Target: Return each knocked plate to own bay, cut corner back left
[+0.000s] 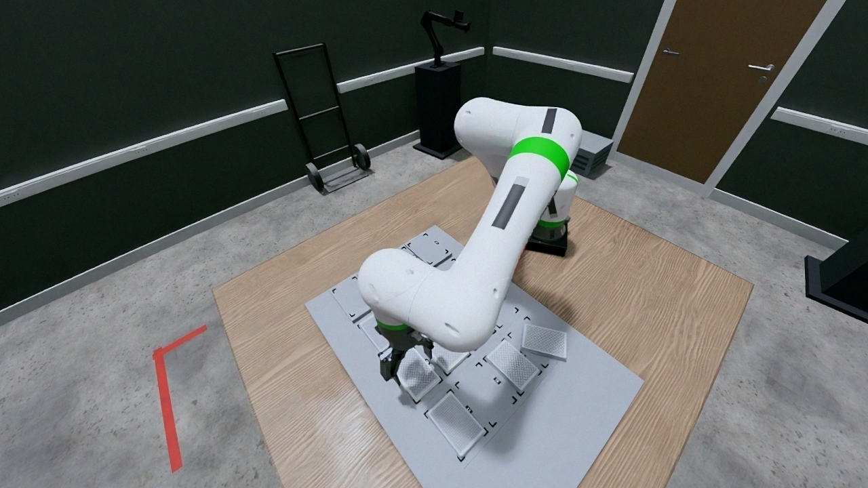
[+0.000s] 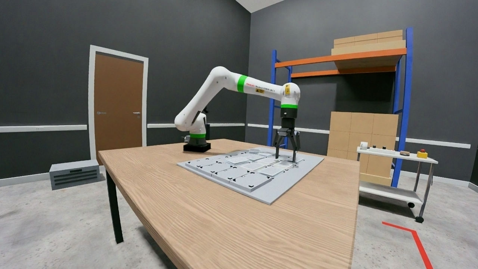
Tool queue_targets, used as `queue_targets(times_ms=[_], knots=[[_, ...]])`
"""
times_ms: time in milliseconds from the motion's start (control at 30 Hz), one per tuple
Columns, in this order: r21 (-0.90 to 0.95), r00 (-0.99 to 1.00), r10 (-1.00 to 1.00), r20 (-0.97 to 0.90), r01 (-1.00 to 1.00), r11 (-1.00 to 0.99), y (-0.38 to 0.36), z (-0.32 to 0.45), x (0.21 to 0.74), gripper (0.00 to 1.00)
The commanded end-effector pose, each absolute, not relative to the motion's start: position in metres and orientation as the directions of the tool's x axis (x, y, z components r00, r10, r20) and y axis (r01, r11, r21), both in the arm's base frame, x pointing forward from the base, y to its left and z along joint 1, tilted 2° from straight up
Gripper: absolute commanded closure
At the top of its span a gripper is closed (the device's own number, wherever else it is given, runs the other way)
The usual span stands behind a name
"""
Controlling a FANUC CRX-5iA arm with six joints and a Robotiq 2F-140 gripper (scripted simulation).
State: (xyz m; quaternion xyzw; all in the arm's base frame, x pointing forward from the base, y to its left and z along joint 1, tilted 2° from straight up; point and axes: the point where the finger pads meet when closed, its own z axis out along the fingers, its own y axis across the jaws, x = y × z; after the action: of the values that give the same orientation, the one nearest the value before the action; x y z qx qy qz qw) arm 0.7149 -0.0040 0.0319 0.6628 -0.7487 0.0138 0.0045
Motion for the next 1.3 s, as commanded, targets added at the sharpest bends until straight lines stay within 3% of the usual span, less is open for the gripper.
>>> queue_targets(times_ms=[0, 600, 1267], knots=[[-0.017, -0.121, -0.992, 0.025, -0.993, 0.121, -0.004, 0.037, 0.715, 0.30], [-0.017, -0.121, -0.992, 0.025, -0.993, 0.121, -0.004, 0.044, 0.715, 0.30], [-0.001, 0.410, -0.912, 0.030, -0.912, -0.410, 0.038, 0.042, 0.657, 0.30]])
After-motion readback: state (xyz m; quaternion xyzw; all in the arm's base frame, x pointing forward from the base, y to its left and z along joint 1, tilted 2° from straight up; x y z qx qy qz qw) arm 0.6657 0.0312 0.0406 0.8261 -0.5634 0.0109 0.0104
